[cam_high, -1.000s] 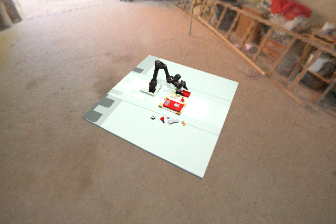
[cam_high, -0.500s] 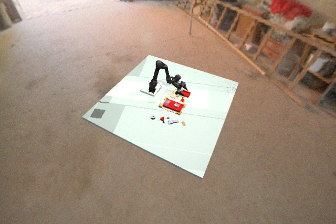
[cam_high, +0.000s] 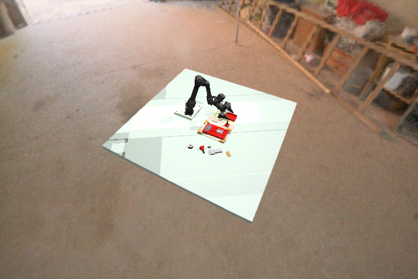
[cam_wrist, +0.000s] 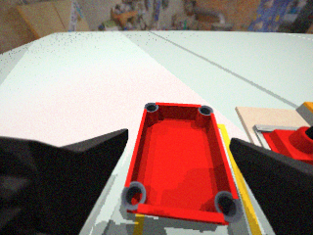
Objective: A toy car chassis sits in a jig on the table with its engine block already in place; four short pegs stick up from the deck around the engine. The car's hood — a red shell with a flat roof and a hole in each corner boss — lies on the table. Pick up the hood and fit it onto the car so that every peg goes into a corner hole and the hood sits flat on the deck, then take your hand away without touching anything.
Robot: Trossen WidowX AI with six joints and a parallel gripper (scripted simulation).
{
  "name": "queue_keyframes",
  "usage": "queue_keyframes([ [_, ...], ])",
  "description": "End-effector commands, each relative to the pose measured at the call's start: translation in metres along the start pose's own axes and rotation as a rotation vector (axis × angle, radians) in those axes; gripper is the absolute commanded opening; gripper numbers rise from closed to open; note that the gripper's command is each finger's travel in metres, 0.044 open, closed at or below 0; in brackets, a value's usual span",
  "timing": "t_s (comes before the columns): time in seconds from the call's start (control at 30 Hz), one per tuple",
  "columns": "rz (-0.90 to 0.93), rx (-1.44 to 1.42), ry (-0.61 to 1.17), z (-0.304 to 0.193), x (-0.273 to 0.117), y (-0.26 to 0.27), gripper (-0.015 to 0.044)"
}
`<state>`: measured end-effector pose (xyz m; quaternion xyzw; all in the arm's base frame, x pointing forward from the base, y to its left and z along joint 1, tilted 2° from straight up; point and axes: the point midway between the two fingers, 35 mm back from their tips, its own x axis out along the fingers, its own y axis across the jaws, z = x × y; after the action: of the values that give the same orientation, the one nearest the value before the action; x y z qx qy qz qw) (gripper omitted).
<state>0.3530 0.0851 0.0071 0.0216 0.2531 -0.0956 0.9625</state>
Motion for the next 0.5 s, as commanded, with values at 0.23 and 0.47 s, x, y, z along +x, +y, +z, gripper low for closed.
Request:
queue_keyframes([
  [0.23,0.000,-0.009,0.010,-0.0062,0.0022,-0.0004,0.0440],
  [0.47,-0.001,-0.001,0.002,-0.0028,0.0012,-0.0003,0.0315],
])
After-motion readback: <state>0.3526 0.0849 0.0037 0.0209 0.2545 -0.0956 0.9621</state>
